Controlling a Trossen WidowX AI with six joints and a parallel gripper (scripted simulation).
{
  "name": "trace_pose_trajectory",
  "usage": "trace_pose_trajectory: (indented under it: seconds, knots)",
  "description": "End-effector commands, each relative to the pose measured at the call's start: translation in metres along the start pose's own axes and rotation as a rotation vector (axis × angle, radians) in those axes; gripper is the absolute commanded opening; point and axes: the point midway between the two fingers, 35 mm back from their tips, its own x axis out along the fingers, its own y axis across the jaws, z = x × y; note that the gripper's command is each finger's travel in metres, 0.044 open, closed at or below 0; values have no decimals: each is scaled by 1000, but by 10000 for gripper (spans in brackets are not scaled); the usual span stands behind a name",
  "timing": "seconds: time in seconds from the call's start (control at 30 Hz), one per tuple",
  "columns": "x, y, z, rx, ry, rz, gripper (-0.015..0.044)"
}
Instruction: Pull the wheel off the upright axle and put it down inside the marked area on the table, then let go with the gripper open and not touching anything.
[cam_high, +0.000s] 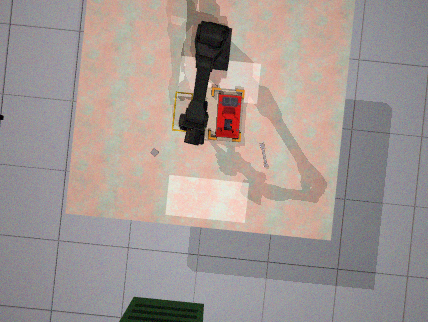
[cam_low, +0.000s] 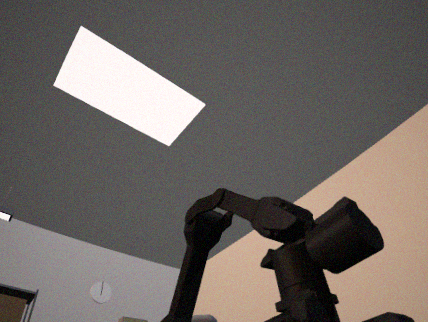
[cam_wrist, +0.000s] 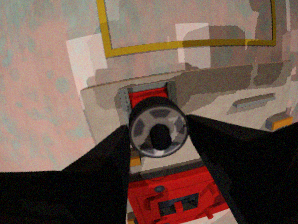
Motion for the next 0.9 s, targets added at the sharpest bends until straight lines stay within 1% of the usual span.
trace_pose_trajectory:
  seconds: [0.0,0.87]
  knots:
    - [-8,-1,0,0,2,2,0]
    - [-16,0,0,0,3,4,0]
